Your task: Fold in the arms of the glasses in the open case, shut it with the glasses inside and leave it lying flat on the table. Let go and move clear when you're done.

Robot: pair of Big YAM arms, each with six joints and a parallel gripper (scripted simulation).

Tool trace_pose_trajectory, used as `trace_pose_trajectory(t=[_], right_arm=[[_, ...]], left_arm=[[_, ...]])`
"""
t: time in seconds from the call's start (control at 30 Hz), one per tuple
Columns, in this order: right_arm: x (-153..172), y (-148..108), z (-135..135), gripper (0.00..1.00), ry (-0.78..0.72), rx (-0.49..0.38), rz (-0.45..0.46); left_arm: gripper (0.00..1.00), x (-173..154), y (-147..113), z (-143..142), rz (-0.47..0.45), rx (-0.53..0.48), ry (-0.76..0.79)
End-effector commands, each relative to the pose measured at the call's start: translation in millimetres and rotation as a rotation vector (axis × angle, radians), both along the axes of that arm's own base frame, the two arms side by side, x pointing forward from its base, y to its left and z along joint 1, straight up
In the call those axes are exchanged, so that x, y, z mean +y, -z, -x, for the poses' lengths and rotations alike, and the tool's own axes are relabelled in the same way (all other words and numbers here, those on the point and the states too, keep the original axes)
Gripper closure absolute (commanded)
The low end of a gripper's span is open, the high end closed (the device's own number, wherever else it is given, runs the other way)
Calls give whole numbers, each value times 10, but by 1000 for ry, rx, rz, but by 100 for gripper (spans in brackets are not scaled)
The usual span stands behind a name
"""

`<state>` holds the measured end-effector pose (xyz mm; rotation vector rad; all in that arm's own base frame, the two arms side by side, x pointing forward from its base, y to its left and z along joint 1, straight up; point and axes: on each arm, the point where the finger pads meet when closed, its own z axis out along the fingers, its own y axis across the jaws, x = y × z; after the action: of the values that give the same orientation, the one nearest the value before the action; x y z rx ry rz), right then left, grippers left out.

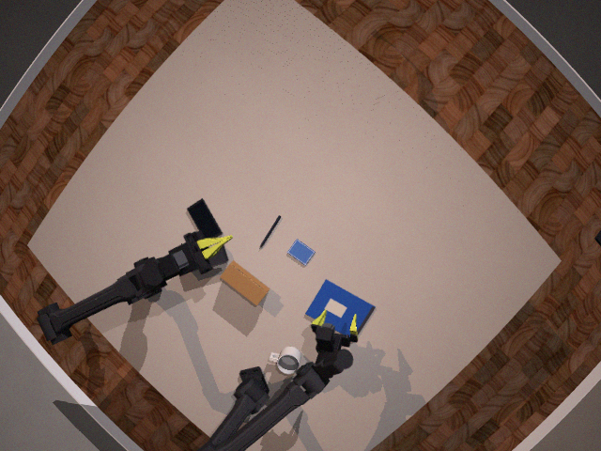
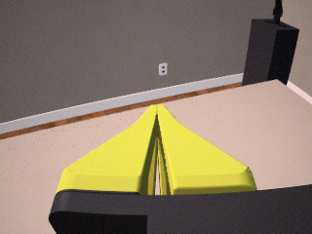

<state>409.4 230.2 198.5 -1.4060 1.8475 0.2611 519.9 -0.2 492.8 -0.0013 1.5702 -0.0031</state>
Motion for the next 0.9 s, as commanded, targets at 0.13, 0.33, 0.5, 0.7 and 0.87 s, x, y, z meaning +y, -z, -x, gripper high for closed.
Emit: trace_pose_trajectory(t=[0.13, 0.33, 0.5, 0.7, 0.87], right_arm=[[-375, -982, -651, 0, 288, -154, -174], [-783, -1581, -926, 0, 478, -247, -291], [-960, -1610, -1129, 0, 566, -245, -326], [-1426, -2338, -1154, 0, 728, -377, -482], [-1796, -2814, -1138, 0, 845, -468, -612]], left_arm=[[100, -55, -176, 60, -9, -31, 8], [100, -55, -176, 60, -9, -31, 8], [100, -55, -176, 60, -9, -31, 8], [100, -55, -176, 60, -9, -31, 8], [100, -55, -176, 60, -9, -31, 8]])
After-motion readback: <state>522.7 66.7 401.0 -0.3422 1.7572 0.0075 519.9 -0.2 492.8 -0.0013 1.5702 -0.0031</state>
